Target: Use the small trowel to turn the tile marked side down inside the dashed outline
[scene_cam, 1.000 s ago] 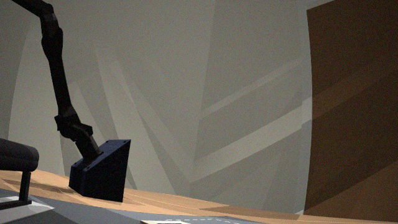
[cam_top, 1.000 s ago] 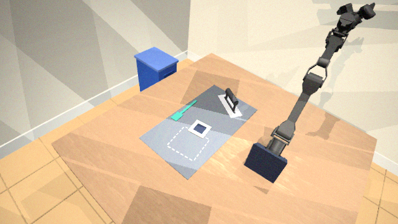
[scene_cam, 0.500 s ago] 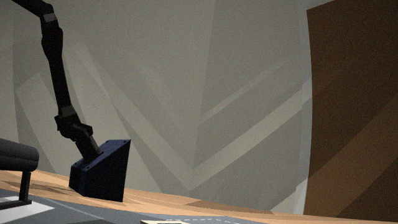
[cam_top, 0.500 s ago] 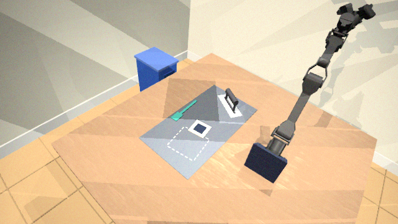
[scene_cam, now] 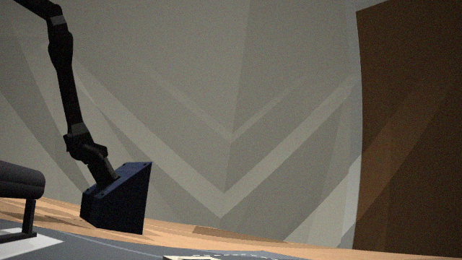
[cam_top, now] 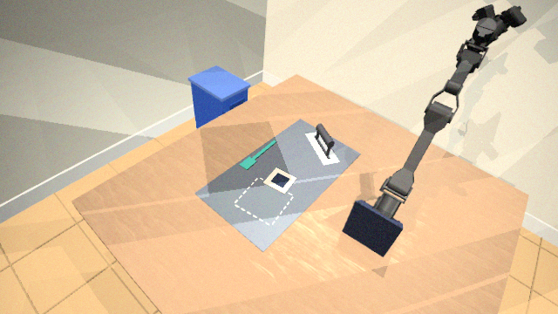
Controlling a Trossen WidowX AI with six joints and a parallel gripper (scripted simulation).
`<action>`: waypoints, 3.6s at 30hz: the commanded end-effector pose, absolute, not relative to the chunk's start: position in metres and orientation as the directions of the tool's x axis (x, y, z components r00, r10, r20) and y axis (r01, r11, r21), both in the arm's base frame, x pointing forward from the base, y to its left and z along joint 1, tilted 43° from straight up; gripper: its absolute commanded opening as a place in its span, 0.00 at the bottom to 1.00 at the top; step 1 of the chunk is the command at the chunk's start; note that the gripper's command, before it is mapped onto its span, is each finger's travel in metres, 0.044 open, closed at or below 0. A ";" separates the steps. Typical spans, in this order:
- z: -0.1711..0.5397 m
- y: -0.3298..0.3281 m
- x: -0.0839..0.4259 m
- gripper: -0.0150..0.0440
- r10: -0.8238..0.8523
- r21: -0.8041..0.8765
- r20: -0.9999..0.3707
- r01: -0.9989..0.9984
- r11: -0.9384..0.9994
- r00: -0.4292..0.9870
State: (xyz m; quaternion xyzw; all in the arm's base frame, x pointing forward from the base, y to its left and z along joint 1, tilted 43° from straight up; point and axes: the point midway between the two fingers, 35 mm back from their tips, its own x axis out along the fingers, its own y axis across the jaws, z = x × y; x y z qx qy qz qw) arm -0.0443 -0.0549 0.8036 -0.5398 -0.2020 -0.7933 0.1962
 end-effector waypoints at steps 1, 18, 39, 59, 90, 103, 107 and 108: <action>0.804 -0.055 -0.044 0.34 -0.093 0.109 0.936 0.529 -0.841 -0.340; 0.804 -0.055 -0.044 0.42 -0.093 0.109 0.936 0.529 -0.841 -0.340; 0.804 -0.055 -0.044 0.25 -0.093 0.109 0.936 0.529 -0.841 -0.340; 0.792 -0.123 -0.023 0.71 -0.309 -0.111 0.905 0.539 -0.835 -0.292; 0.717 -0.260 0.097 0.71 -0.750 -0.674 0.662 0.433 -0.598 -0.005; 0.667 -0.292 0.162 0.71 -0.859 -0.853 0.492 0.275 -0.443 0.143; 0.650 -0.299 0.183 0.71 -0.880 -0.893 0.435 0.218 -0.394 0.191; 0.647 -0.299 0.188 0.71 -0.880 -0.897 0.427 0.221 -0.384 0.207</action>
